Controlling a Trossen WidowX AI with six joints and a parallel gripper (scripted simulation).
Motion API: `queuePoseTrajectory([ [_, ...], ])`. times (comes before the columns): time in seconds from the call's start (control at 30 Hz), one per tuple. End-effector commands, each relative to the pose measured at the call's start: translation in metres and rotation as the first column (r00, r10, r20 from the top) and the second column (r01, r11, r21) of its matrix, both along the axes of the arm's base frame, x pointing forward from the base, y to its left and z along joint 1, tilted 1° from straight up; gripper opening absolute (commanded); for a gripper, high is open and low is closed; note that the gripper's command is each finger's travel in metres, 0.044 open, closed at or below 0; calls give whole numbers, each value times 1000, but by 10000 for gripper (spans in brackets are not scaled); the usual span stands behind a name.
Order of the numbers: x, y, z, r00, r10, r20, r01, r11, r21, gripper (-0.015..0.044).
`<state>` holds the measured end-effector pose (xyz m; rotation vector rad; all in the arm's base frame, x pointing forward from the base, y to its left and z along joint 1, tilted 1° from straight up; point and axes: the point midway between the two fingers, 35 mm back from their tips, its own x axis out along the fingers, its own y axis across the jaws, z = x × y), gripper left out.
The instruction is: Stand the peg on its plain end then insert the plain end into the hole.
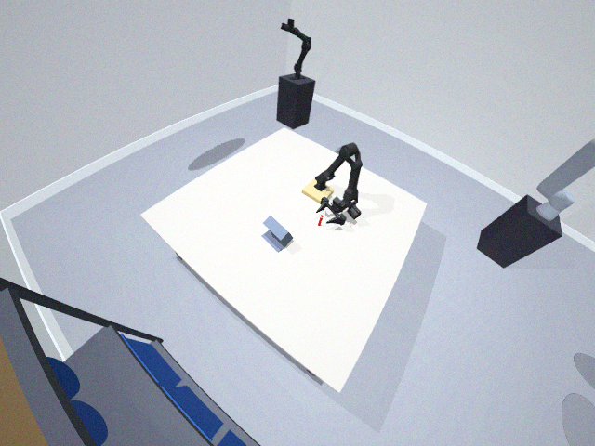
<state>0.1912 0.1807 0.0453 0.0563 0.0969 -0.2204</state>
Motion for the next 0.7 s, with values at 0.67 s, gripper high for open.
queuePoseTrajectory([
  [0.67,1,-3,161,1000,0,0,0,1000,1,440],
])
